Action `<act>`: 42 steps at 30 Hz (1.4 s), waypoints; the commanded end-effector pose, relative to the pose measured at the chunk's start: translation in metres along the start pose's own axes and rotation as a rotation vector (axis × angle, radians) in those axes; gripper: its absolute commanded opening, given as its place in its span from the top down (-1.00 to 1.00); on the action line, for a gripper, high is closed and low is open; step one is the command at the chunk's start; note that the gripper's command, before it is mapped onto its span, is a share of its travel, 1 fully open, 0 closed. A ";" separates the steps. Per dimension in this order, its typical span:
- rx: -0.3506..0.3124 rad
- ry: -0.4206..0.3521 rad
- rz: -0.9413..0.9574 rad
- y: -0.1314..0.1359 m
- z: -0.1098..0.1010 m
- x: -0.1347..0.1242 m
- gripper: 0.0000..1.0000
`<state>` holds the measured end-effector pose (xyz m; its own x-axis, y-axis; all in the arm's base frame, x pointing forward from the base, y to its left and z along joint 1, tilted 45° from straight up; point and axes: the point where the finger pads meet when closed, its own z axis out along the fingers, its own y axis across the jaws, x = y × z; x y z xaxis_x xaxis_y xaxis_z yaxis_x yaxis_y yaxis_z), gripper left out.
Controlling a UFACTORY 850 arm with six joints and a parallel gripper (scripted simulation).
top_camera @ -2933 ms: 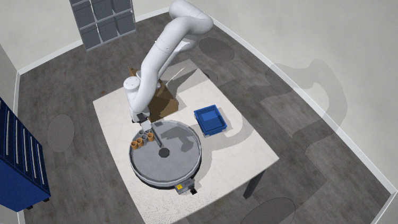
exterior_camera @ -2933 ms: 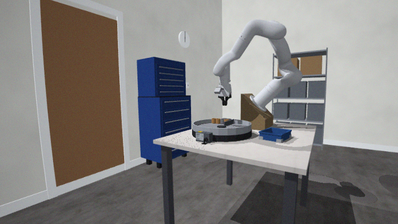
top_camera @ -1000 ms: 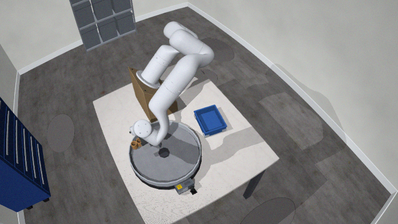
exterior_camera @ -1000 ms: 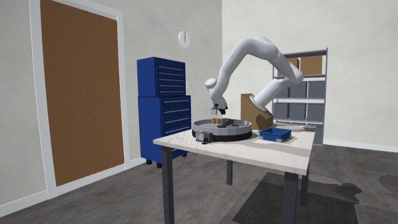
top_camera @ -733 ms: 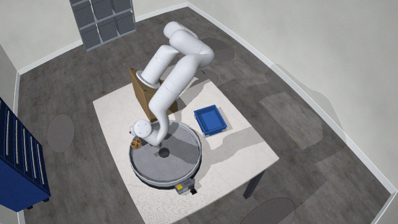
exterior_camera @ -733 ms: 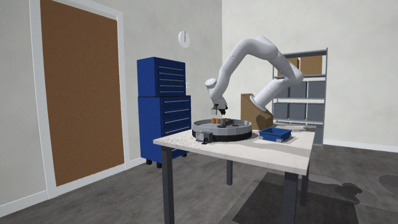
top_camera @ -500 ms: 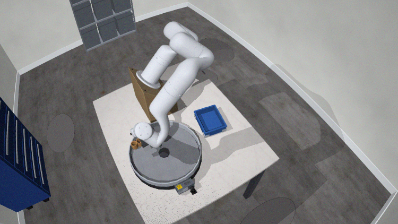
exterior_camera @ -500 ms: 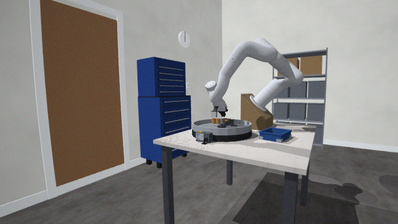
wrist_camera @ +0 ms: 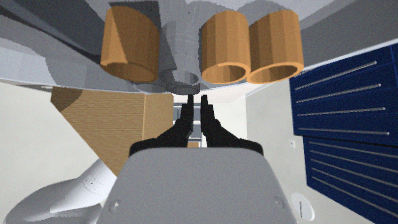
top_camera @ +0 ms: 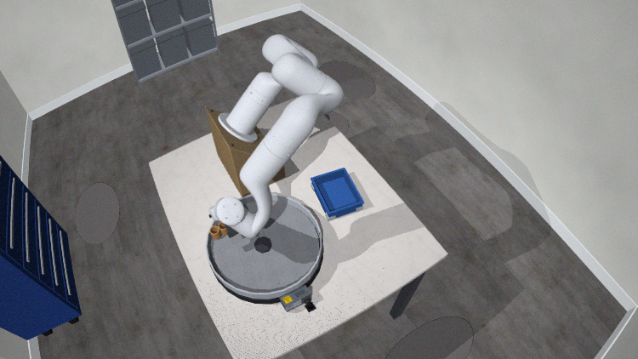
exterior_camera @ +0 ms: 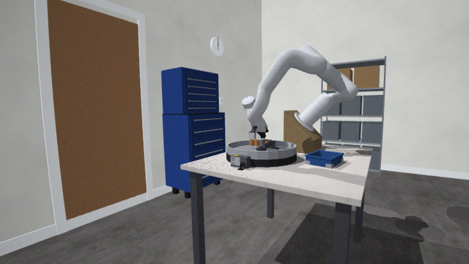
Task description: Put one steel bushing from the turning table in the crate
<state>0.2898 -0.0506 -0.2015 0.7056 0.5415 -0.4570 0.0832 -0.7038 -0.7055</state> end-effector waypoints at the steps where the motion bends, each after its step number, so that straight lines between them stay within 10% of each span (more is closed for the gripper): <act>1: -0.001 0.001 0.000 0.000 0.003 0.003 0.80; 42: -0.001 0.001 0.000 0.000 0.008 0.008 1.00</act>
<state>0.2889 -0.0427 -0.2101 0.7061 0.5412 -0.4567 0.0844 -0.7046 -0.7045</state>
